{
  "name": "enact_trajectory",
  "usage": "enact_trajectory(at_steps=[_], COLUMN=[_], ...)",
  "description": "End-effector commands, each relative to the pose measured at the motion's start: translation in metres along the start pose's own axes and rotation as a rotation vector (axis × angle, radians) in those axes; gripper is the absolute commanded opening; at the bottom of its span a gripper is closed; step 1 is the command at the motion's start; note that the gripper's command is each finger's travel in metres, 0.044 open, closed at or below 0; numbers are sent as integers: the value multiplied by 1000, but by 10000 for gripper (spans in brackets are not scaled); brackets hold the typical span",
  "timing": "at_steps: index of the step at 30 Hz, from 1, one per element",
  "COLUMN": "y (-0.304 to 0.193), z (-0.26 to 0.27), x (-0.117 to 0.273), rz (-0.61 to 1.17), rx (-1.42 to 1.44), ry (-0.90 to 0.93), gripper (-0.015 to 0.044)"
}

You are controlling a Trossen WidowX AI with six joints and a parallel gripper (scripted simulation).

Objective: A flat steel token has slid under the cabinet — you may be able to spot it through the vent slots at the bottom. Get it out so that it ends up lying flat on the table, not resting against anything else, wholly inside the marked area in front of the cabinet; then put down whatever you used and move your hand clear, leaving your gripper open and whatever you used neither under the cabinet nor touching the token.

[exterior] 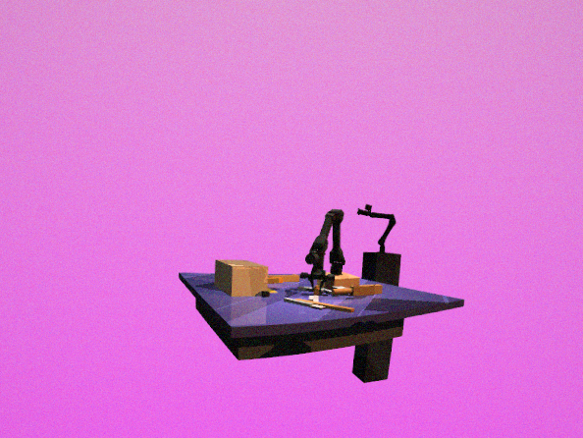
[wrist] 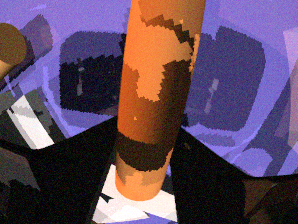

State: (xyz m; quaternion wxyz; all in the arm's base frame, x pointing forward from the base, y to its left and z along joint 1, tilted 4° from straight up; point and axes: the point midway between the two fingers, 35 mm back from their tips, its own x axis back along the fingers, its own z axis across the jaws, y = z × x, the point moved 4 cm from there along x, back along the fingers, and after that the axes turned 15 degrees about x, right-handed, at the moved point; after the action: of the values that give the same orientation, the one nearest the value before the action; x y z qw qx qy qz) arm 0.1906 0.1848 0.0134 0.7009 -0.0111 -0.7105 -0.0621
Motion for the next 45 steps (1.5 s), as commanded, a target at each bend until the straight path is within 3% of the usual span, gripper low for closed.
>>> enact_trajectory(at_steps=[1,45], y=[0,1], z=[1,1], x=[0,0], rz=[-4,-3], rx=[-38,-386], ry=[7,7], gripper=[0,0])
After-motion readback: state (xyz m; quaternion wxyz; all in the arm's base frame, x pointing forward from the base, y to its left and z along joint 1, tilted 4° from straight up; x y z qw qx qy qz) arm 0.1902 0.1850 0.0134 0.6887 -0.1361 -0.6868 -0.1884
